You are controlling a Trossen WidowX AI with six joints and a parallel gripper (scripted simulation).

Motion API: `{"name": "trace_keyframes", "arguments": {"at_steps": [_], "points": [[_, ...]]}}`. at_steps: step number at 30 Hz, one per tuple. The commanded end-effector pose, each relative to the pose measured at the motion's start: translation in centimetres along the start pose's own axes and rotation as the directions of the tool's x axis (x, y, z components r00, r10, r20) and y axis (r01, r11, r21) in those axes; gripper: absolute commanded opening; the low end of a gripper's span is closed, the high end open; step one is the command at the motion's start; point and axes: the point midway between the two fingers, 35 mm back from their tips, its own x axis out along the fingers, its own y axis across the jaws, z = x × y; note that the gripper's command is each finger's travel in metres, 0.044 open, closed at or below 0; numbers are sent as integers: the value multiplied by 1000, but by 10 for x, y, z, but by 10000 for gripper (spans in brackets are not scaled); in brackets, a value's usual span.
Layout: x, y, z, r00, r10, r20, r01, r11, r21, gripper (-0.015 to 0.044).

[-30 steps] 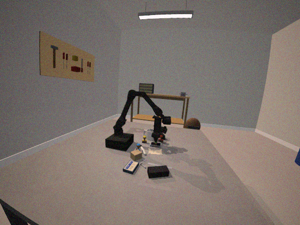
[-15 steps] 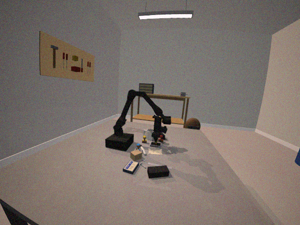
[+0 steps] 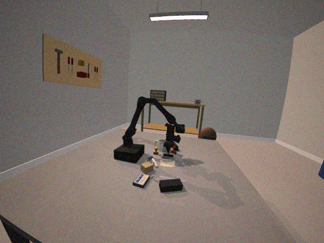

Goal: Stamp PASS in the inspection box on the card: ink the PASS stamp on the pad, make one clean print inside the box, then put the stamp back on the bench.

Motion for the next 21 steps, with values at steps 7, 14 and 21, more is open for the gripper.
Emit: {"name": "trace_keyframes", "arguments": {"at_steps": [7, 14, 21], "points": [[-18, 0, 2, 1000, 6, 5, -6, 1000, -1, 0], [-30, 0, 2, 1000, 6, 5, -6, 1000, -1, 0], [-41, 0, 1, 1000, 6, 5, -6, 1000, -1, 0]]}}
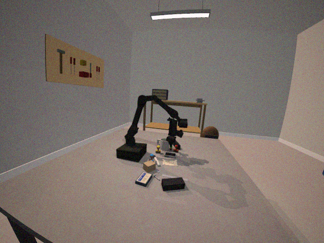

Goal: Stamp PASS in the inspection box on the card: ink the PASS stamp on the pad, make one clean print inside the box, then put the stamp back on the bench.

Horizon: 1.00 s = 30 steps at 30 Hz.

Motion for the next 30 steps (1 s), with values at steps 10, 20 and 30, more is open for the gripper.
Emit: {"name": "trace_keyframes", "arguments": {"at_steps": [10, 20, 30], "points": [[-12, -8, 3, 1000, 7, 6, -6, 991, -131, 0], [-11, -28, 7, 1000, 9, 10, -5, 915, -404, 0], [-11, -49, 10, 1000, 12, 14, 0, 765, -644, 0]]}}
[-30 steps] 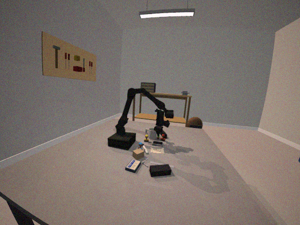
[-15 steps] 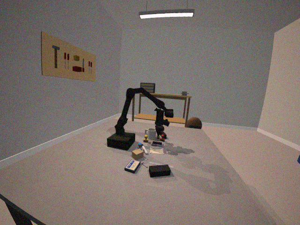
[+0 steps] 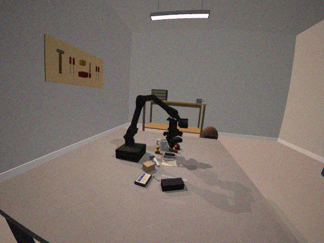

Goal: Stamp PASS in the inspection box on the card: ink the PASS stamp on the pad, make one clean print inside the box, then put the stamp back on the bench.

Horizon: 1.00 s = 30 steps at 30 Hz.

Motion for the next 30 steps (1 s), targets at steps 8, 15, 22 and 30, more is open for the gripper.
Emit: {"name": "trace_keyframes", "arguments": {"at_steps": [8, 15, 22, 30], "points": [[0, -21, -11, 1000, 2, 10, 1, 946, -323, 0], [1, -34, -18, 1000, 1, 14, 6, 864, -504, 0], [1, -46, -26, 1000, 0, 17, 11, 747, -665, 0], [2, -52, -31, 1000, 0, 18, 13, 677, -736, 0]]}}
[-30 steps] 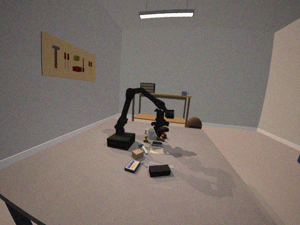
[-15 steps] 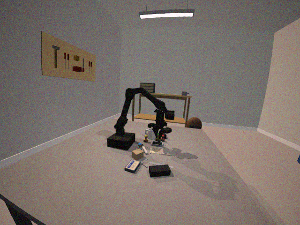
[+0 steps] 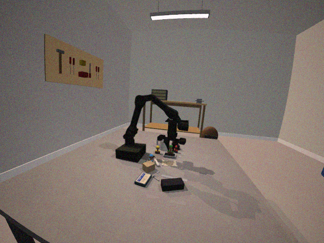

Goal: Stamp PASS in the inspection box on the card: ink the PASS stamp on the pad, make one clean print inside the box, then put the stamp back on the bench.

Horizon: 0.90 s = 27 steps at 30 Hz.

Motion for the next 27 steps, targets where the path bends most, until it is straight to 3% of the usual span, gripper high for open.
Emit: {"name": "trace_keyframes", "arguments": {"at_steps": [1, 27], "points": [[1, -1, -1, 1000, -3, 6, 3, 999, -34, 0], [19, -2, -1, 1000, -1, 7, 1, 999, -34, 0]]}}
